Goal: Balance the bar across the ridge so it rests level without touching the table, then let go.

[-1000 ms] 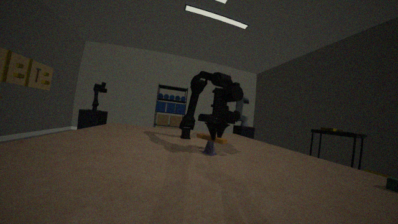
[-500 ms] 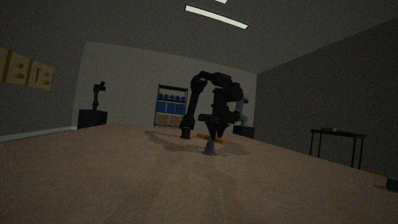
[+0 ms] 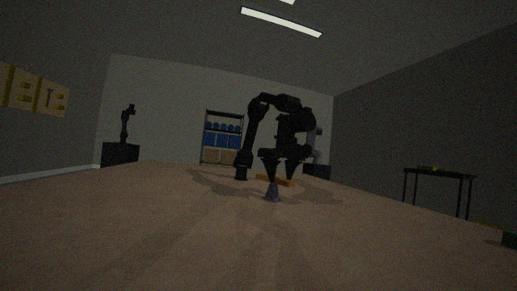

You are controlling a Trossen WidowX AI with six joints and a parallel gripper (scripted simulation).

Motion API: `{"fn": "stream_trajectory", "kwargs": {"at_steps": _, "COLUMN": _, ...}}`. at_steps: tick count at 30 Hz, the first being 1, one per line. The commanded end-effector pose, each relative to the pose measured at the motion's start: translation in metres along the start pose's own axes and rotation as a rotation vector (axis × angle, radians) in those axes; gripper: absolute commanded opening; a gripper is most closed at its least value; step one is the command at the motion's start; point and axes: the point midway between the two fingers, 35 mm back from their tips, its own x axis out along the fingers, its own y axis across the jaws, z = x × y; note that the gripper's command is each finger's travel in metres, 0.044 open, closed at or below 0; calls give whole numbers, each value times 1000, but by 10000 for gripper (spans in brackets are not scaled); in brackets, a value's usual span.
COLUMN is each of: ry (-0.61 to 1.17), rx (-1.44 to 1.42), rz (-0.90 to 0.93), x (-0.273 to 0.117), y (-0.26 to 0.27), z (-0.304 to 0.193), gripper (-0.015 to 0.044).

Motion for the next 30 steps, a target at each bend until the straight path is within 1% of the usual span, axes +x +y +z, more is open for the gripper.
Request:
{"fn": "stream_trajectory", "kwargs": {"at_steps": 1, "ry": -7, "rx": 0, "rz": -3, "x": -15, "y": -1, "z": 3, "gripper": 440}}
{"fn": "stream_trajectory", "kwargs": {"at_steps": 7, "ry": -22, "rx": 0, "rz": -8, "x": -83, "y": -1, "z": 2, "gripper": 440}}
{"fn": "stream_trajectory", "kwargs": {"at_steps": 9, "ry": -25, "rx": 0, "rz": -9, "x": -97, "y": 0, "z": 0, "gripper": 440}}
{"fn": "stream_trajectory", "kwargs": {"at_steps": 30, "ry": -26, "rx": 0, "rz": -9, "x": -99, "y": 0, "z": 0, "gripper": 440}}
